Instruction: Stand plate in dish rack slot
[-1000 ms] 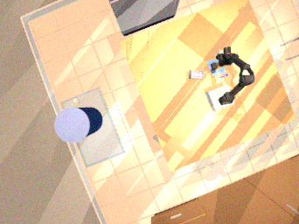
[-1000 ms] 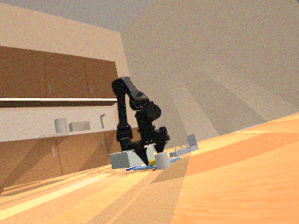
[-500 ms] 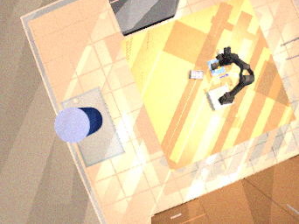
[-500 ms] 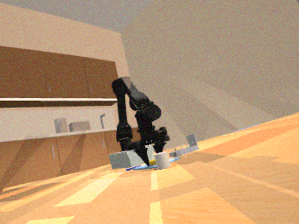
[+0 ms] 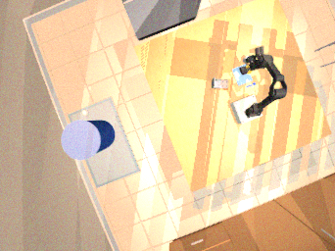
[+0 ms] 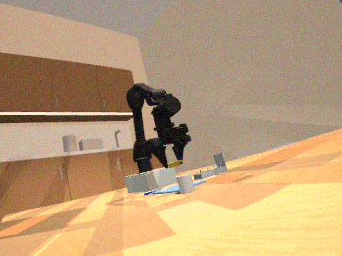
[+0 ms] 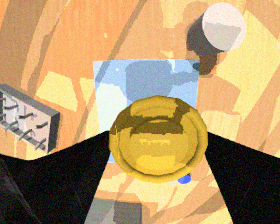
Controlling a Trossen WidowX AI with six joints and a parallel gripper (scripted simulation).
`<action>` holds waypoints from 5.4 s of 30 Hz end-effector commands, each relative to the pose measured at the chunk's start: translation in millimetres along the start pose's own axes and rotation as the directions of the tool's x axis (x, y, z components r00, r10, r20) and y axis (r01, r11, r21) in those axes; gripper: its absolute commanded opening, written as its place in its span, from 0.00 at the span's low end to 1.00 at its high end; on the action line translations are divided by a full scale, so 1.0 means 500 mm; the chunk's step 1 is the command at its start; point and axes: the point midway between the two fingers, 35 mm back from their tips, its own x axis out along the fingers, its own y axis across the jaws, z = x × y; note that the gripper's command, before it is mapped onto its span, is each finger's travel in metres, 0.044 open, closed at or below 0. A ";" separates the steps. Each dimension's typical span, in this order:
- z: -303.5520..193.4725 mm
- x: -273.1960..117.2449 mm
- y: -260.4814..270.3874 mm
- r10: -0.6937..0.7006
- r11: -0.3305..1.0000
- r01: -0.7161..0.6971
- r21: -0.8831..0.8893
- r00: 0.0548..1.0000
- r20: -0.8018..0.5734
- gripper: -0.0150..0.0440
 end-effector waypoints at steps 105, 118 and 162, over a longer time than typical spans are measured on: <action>-0.060 0.041 0.313 0.894 0.422 -0.253 -0.870 0.277 0.353 0.25; -0.087 0.030 0.303 0.906 0.414 -0.014 -0.910 0.099 0.411 0.25; -0.089 0.130 0.326 0.906 0.412 0.000 -0.911 0.102 0.410 0.25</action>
